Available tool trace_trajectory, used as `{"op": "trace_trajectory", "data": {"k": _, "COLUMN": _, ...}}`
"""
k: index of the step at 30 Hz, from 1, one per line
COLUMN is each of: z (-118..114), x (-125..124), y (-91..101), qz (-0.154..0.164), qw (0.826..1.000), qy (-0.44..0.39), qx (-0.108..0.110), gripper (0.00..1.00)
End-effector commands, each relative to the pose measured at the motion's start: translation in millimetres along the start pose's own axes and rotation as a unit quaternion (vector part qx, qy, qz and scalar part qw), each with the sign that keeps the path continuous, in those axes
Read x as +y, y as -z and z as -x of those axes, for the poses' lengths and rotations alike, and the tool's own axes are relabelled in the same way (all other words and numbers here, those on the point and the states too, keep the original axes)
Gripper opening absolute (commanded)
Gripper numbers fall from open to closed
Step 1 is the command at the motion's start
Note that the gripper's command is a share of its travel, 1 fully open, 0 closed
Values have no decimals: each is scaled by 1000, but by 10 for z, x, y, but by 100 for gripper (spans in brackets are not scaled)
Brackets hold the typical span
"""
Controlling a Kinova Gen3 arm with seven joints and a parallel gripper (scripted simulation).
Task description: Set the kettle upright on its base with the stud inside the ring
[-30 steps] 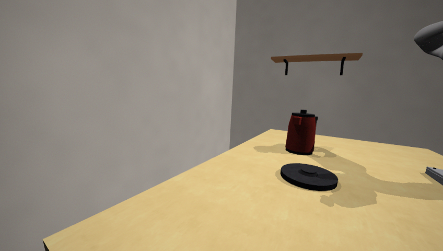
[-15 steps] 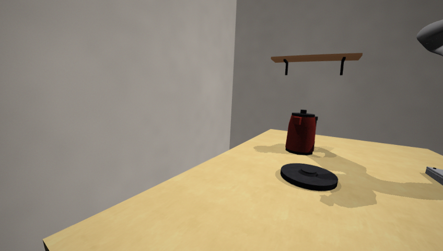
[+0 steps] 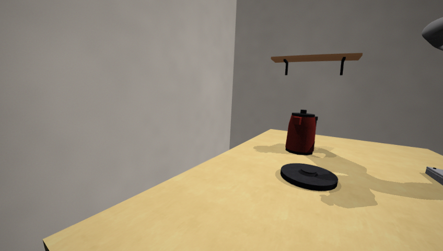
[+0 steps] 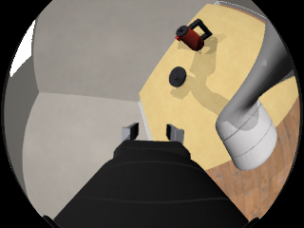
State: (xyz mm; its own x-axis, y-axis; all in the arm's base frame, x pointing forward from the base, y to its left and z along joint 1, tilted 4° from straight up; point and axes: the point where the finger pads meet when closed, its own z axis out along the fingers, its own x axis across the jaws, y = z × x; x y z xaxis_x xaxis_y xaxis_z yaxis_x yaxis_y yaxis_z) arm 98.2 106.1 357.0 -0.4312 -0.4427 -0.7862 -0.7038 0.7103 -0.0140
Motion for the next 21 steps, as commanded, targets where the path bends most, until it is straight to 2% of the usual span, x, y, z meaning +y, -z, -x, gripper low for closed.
{"op": "trace_trajectory", "data": {"k": 1, "z": 5, "x": 8, "y": 1, "qz": -6, "qw": 1000, "qy": -10, "qx": 8, "gripper": 100}}
{"op": "trace_trajectory", "data": {"k": 10, "z": 2, "x": 31, "y": 8, "qz": -16, "qw": 999, "qy": -44, "qx": 26, "gripper": 100}}
{"op": "trace_trajectory", "data": {"k": 21, "z": 12, "x": 76, "y": 14, "qz": -37, "qw": 991, "qy": -112, "qx": 60, "gripper": 100}}
